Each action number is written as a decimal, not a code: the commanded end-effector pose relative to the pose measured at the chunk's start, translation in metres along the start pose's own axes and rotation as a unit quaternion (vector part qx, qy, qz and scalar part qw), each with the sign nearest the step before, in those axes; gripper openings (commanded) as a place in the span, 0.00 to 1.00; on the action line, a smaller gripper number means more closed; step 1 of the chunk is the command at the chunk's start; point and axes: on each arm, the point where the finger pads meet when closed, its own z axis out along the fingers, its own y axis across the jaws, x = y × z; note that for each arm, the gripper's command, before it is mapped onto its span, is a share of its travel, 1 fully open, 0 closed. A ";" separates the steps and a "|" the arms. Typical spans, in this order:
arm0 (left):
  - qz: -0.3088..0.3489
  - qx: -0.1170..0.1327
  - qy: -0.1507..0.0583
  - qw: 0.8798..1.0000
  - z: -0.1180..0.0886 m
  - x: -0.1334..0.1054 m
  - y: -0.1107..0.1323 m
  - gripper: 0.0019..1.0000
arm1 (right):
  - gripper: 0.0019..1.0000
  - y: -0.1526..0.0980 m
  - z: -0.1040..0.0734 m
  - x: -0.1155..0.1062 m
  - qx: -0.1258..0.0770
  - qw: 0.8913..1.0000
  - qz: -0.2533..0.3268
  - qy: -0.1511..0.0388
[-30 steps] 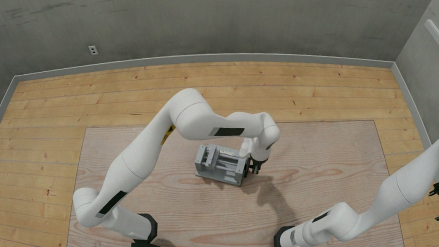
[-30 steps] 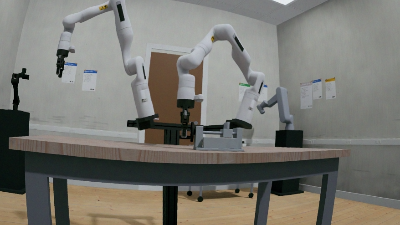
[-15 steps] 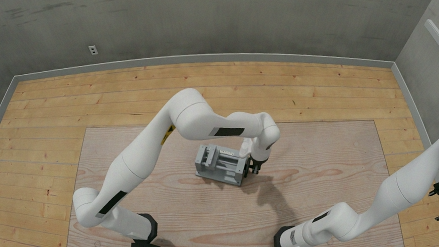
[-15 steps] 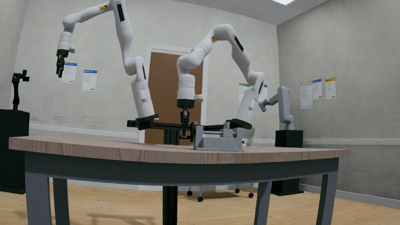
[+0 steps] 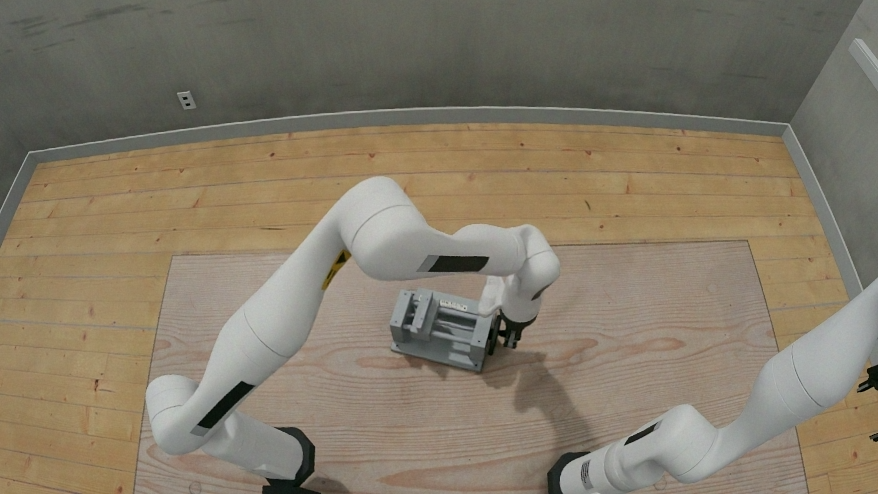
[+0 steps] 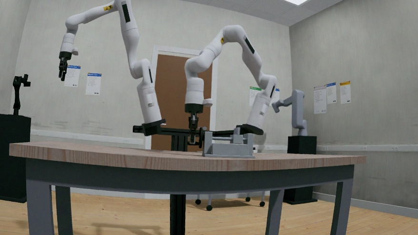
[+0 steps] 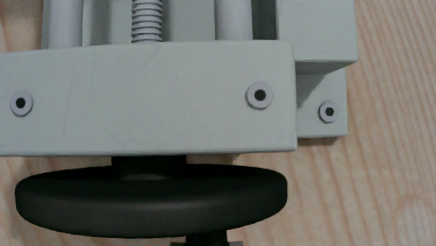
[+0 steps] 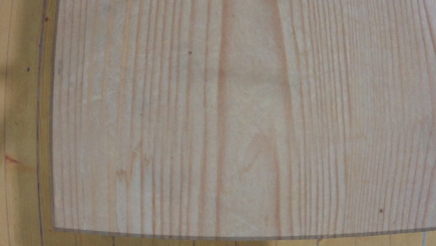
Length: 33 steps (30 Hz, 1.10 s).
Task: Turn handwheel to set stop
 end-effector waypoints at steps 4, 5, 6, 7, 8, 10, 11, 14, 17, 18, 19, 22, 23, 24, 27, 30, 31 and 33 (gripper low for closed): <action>-0.003 0.003 0.002 1.000 0.002 0.001 -0.005 0.16 | 1.00 -0.001 -0.001 0.001 0.002 1.000 -0.006 0.002; -0.003 0.003 0.002 1.000 0.002 0.001 -0.005 0.16 | 1.00 -0.001 -0.001 0.001 0.002 1.000 -0.006 0.002; -0.003 0.003 0.002 1.000 0.002 0.001 -0.006 0.16 | 1.00 -0.001 -0.001 0.001 0.002 1.000 -0.006 0.002; -0.003 0.003 0.002 1.000 0.002 0.001 -0.006 0.16 | 1.00 -0.001 -0.001 0.001 0.002 1.000 -0.006 0.002; -0.003 0.003 0.002 1.000 0.002 0.001 -0.006 0.16 | 1.00 -0.001 -0.001 0.001 0.002 1.000 -0.006 0.002; -0.003 0.003 0.002 1.000 0.002 0.001 -0.006 0.16 | 1.00 -0.001 -0.001 0.001 0.002 1.000 -0.006 0.002; -0.003 0.003 0.002 1.000 0.002 0.001 -0.006 0.16 | 1.00 -0.001 -0.001 0.001 0.002 1.000 -0.006 0.002; -0.003 0.003 0.002 1.000 0.002 0.001 -0.007 0.16 | 1.00 -0.001 -0.001 0.001 0.002 1.000 -0.006 0.002; -0.003 0.003 0.002 1.000 0.002 0.001 -0.007 0.16 | 1.00 -0.001 -0.001 0.001 0.002 1.000 -0.006 0.002; -0.003 0.003 0.002 1.000 0.002 0.001 -0.008 0.16 | 1.00 -0.001 -0.001 0.001 0.002 1.000 -0.006 0.002; -0.003 0.003 0.002 1.000 0.002 0.001 -0.008 0.16 | 1.00 -0.001 -0.001 0.001 0.002 1.000 -0.006 0.002; -0.003 0.002 0.001 1.000 0.002 0.001 -0.008 0.16 | 1.00 -0.001 -0.001 0.001 0.002 1.000 -0.006 0.002; -0.003 0.002 0.001 1.000 0.003 0.000 -0.009 0.16 | 1.00 -0.001 -0.001 0.001 0.002 1.000 -0.006 0.002; -0.003 0.002 0.001 1.000 0.003 0.000 -0.009 0.16 | 1.00 -0.001 -0.001 0.001 0.002 1.000 -0.006 0.002; -0.003 0.002 0.001 1.000 0.002 0.000 -0.010 0.16 | 1.00 -0.001 -0.001 0.001 0.002 1.000 -0.006 0.002; -0.003 0.002 0.001 1.000 0.002 0.000 -0.011 0.16 | 1.00 -0.001 -0.001 0.001 0.002 1.000 -0.006 0.002; -0.003 0.001 0.000 1.000 0.002 0.000 -0.011 0.16 | 1.00 -0.001 -0.001 0.001 0.002 1.000 -0.006 0.002; -0.003 0.001 0.000 1.000 0.002 0.000 -0.011 0.16 | 1.00 -0.001 -0.001 0.001 0.002 1.000 -0.006 0.002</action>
